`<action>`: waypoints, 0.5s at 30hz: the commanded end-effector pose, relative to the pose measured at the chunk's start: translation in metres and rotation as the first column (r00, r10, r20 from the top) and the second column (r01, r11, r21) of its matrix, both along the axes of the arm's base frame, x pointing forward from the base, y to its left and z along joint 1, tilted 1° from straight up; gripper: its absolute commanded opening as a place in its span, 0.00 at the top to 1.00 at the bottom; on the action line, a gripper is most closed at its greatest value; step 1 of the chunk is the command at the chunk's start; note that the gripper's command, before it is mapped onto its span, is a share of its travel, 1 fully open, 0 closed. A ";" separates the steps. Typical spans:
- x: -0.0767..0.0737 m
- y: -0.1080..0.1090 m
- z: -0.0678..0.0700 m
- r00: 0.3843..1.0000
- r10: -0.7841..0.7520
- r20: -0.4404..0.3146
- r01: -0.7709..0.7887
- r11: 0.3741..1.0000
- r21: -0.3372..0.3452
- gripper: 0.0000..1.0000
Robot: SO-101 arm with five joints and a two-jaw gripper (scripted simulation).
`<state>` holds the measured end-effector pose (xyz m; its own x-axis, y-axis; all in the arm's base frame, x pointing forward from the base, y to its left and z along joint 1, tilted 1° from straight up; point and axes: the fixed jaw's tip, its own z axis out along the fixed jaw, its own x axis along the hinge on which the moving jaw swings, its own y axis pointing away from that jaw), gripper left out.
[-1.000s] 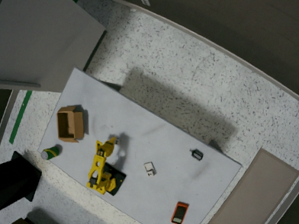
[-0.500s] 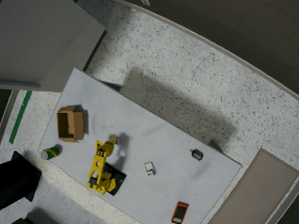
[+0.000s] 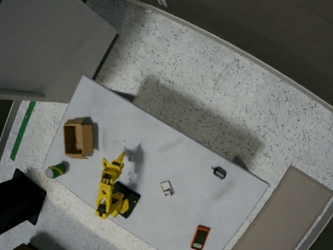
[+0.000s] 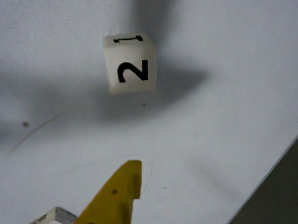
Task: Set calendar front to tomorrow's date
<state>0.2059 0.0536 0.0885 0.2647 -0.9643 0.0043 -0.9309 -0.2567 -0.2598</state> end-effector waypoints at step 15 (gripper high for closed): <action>0.002 0.002 0.047 0.971 -0.009 0.238 -0.008 0.998 0.068 0.65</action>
